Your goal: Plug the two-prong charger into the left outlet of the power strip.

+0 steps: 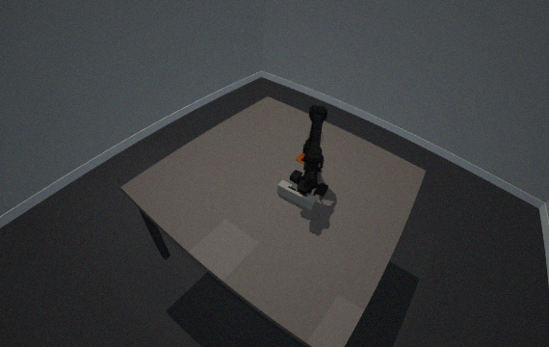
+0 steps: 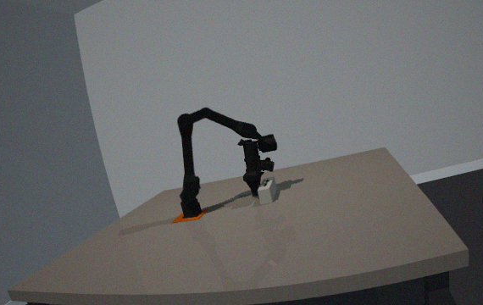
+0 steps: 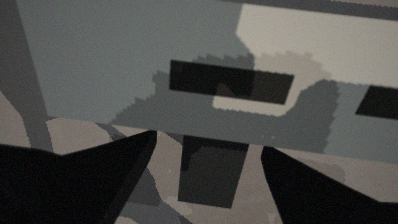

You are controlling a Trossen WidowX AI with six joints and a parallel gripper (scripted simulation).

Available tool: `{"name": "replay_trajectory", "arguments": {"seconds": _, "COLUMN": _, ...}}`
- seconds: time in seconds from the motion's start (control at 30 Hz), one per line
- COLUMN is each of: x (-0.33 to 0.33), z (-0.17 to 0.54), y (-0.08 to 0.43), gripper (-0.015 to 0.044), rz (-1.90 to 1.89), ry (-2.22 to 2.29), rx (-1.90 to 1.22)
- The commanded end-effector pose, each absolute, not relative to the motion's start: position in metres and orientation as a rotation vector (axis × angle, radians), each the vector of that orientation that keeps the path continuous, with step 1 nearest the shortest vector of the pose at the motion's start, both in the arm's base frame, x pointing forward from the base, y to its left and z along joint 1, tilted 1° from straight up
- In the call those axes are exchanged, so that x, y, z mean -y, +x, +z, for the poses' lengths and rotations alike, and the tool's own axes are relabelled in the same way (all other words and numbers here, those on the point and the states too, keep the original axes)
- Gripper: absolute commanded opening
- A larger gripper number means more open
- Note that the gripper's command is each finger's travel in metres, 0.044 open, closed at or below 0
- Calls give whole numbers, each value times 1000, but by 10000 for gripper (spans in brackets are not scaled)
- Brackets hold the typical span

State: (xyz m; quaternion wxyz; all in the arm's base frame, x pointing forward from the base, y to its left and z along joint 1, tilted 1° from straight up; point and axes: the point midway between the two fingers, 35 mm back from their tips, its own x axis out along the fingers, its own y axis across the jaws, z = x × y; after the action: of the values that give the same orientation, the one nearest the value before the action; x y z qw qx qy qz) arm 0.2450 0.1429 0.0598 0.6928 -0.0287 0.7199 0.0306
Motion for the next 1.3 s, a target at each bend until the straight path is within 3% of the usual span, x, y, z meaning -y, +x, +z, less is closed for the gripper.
{"name": "replay_trajectory", "arguments": {"seconds": 0.0, "x": -143, "z": 60, "y": 245, "gripper": 440, "rz": 69, "ry": -63, "rx": -1606}}
{"name": "replay_trajectory", "arguments": {"seconds": 1.27, "x": -142, "z": 59, "y": 228, "gripper": 440, "rz": 71, "ry": -58, "rx": -1589}}
